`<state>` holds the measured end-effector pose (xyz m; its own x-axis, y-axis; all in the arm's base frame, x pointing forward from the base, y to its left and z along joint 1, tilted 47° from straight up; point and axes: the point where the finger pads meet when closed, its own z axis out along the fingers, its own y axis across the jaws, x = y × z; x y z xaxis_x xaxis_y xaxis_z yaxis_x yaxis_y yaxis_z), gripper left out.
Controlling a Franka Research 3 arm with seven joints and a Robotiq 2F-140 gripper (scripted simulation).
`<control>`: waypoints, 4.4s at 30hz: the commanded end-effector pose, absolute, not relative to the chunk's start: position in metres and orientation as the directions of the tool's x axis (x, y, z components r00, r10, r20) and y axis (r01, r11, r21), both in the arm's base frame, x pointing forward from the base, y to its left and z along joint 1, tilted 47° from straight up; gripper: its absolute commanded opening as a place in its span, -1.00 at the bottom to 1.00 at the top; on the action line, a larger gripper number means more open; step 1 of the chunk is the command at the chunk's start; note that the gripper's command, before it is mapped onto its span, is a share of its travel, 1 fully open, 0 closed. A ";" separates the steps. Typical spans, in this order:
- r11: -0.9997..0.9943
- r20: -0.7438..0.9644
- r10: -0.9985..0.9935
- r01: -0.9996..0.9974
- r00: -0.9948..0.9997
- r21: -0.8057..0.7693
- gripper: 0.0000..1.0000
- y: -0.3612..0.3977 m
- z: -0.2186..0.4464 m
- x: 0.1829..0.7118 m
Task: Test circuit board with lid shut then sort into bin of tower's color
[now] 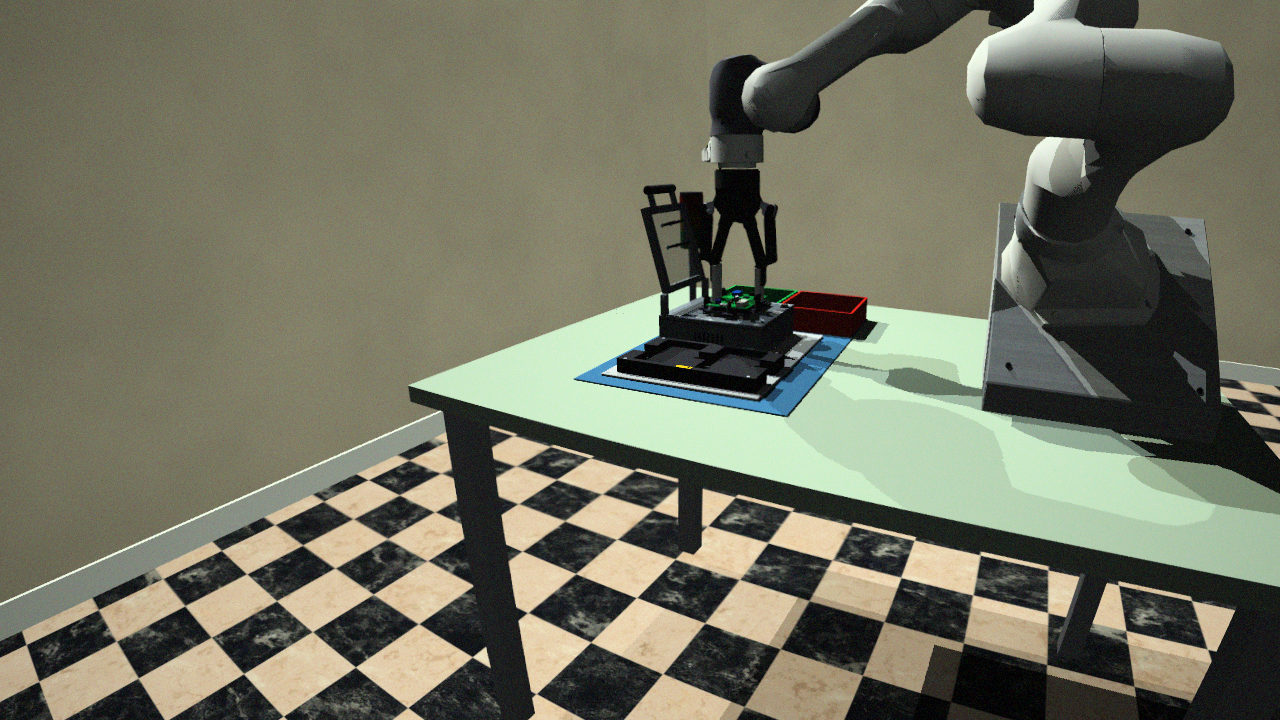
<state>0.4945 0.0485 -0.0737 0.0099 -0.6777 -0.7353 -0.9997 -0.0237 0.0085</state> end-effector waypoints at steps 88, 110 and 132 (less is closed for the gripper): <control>-0.022 -0.736 -0.677 -1.000 0.011 0.006 0.16 0.053 -0.077 0.497; -0.022 -0.736 -0.677 -1.000 0.011 0.006 0.16 0.053 -0.077 0.497; -0.022 -0.736 -0.677 -1.000 0.011 0.006 0.16 0.029 -0.056 0.498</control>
